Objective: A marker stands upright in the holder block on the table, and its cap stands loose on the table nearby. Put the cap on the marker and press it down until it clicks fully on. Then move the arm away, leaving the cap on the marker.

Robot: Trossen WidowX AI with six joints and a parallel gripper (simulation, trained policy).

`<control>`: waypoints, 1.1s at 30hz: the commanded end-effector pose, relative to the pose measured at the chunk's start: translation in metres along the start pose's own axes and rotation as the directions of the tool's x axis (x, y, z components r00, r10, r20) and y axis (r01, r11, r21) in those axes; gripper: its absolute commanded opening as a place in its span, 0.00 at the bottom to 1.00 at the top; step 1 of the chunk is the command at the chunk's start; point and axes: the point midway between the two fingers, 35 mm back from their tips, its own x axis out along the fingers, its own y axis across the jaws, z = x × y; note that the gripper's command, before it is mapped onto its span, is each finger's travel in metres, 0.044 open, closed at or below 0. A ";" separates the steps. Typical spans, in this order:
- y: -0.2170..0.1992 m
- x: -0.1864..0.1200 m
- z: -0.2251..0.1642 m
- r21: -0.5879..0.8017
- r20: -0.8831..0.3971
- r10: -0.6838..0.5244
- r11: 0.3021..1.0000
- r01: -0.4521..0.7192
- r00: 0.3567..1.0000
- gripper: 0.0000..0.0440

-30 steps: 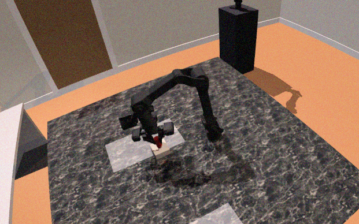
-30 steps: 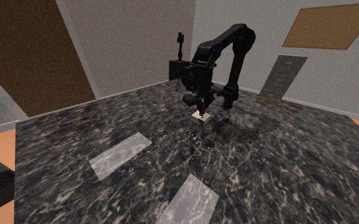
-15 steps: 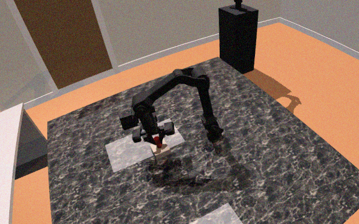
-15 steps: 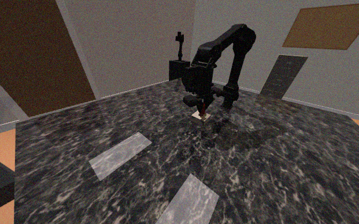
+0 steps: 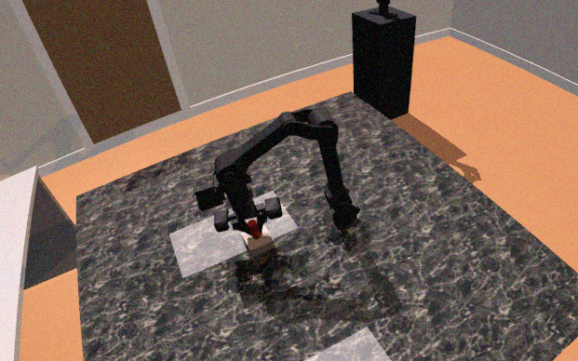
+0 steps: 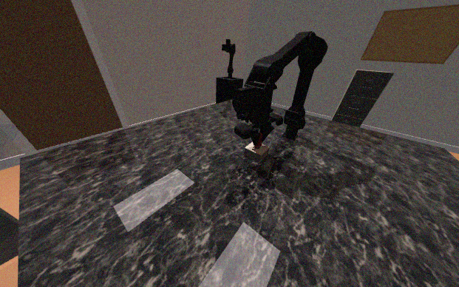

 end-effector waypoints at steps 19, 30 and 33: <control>0.002 0.008 0.010 -0.060 0.036 0.034 0.998 -0.032 0.999 0.37; -0.007 -0.001 0.008 -0.079 0.025 0.056 0.995 -0.054 0.998 0.98; -0.005 -0.007 0.008 -0.078 0.021 0.086 0.993 -0.084 0.996 1.00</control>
